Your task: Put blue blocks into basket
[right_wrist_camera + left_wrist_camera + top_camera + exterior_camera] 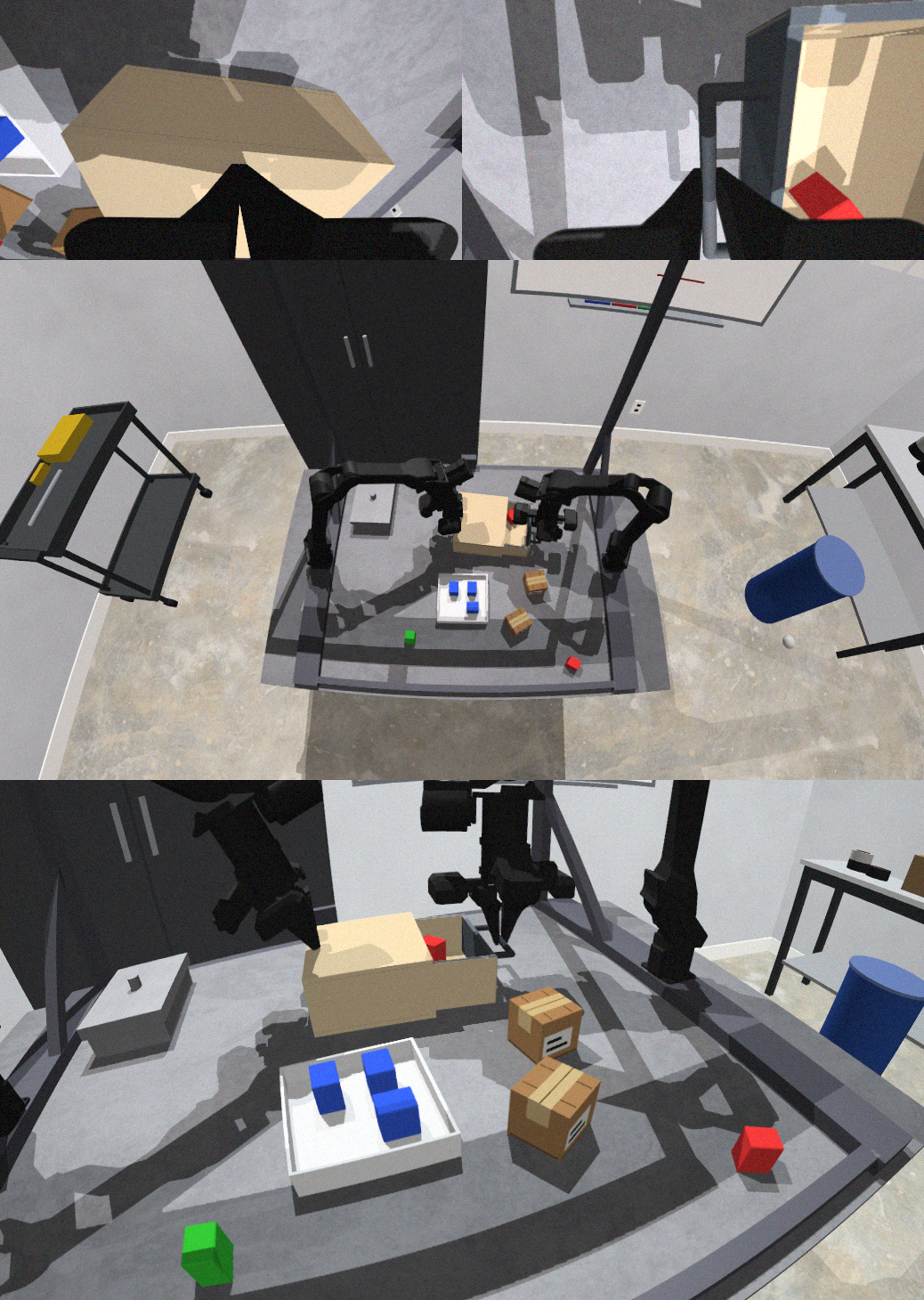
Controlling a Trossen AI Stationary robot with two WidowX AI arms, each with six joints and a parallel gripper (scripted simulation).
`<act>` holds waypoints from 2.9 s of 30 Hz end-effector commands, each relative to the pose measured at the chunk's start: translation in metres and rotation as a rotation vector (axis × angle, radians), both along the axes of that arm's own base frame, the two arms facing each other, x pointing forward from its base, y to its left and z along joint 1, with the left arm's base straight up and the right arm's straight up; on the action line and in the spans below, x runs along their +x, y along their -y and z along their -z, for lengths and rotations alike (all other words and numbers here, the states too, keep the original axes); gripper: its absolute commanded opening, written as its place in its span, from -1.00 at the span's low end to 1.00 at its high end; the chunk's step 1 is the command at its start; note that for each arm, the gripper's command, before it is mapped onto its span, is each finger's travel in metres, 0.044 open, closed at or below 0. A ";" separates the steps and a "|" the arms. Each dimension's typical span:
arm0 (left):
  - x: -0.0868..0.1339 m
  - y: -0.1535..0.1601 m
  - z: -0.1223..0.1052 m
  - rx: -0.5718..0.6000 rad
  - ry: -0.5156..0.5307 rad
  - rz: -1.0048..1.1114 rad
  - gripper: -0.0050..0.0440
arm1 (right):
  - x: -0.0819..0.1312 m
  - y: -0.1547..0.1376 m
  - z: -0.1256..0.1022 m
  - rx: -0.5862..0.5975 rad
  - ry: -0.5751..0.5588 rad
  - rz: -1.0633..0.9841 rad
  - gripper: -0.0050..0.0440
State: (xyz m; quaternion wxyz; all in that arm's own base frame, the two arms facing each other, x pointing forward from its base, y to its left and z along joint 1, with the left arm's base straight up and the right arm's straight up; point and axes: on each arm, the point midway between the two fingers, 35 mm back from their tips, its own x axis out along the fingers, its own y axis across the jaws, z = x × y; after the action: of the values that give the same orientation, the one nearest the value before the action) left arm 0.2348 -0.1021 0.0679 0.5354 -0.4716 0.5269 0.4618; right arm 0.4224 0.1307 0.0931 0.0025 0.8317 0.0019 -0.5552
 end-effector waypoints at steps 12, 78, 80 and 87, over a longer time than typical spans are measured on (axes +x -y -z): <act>0.029 0.004 -0.010 -0.007 0.005 0.000 -1.00 | -0.013 0.005 0.045 -0.032 -0.121 -0.002 -1.00; 0.086 0.011 -0.027 -0.010 0.018 -0.004 -0.44 | 0.012 -0.001 -0.009 0.012 0.040 0.002 -1.00; 0.086 0.011 -0.030 -0.011 0.020 -0.004 -0.44 | 0.012 -0.001 -0.009 0.012 0.040 0.002 -1.00; 0.087 0.011 -0.055 -0.013 0.024 -0.004 -0.44 | 0.012 -0.001 -0.009 0.012 0.040 0.002 -1.00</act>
State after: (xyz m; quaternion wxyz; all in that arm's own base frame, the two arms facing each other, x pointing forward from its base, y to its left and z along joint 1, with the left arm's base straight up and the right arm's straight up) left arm 0.3130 -0.1118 0.0868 0.5258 -0.4595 0.5366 0.4738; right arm 0.4287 0.1325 0.0951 -0.0011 0.8367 0.0038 -0.5477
